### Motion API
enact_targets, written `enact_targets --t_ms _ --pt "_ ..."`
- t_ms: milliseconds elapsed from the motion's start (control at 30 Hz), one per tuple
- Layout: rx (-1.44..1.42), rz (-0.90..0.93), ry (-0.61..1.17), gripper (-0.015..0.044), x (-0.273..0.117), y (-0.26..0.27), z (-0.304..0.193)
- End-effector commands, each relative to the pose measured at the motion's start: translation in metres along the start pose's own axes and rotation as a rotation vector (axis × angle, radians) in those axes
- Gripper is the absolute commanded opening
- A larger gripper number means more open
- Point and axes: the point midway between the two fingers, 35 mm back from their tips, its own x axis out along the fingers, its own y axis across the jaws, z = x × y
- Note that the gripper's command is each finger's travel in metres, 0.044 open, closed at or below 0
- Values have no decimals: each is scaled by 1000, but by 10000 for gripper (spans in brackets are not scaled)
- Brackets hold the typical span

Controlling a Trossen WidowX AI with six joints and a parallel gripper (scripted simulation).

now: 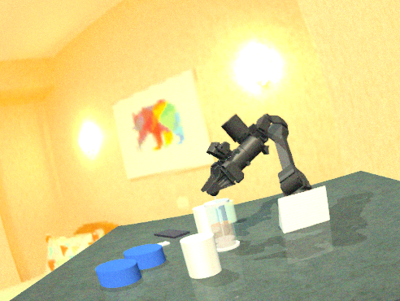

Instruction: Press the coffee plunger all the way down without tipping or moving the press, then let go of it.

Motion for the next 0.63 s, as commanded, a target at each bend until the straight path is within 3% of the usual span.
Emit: enact_targets --t_ms 0,300,600 --pt "1 6 2 440 -3 1 4" --pt "-10 -1 14 440 -55 -3 57" --pt "-13 4 14 440 -57 -1 57"
